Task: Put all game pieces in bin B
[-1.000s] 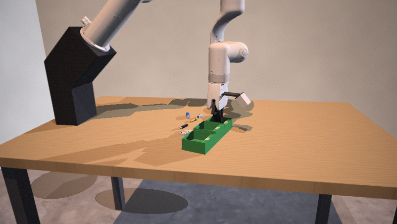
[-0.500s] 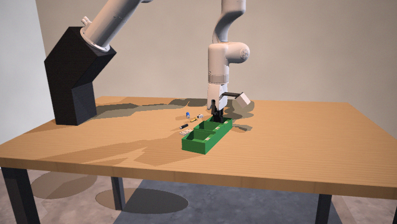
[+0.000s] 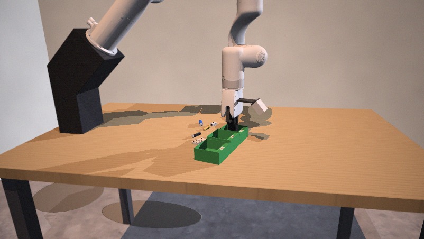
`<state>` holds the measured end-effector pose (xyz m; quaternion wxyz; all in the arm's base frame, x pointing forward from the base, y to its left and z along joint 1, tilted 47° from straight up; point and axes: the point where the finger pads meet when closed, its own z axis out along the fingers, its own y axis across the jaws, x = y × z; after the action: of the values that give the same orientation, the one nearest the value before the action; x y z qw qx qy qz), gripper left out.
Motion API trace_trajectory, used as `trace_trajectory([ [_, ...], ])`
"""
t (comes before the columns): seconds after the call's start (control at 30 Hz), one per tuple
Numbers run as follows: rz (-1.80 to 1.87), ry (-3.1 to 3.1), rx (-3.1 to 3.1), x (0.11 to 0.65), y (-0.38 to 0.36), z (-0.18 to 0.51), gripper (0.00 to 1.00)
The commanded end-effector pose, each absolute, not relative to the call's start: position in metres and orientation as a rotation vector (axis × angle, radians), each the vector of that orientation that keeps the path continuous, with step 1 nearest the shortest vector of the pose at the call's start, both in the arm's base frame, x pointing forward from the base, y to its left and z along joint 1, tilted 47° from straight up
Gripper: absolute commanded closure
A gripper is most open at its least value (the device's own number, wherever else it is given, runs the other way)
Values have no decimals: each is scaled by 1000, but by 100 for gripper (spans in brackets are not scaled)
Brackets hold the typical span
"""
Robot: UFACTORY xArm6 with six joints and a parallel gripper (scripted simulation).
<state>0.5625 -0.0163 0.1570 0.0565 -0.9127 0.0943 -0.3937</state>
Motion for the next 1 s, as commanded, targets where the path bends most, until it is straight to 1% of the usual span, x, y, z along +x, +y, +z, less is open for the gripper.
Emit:
trace_trajectory([
  [0.0,-1198,286,-2767,563,-16,158,93],
  [0.5,-1198,286,-2767,562,-16,159,93],
  [0.97,-1198,286,-2767,548,-17,172,93],
])
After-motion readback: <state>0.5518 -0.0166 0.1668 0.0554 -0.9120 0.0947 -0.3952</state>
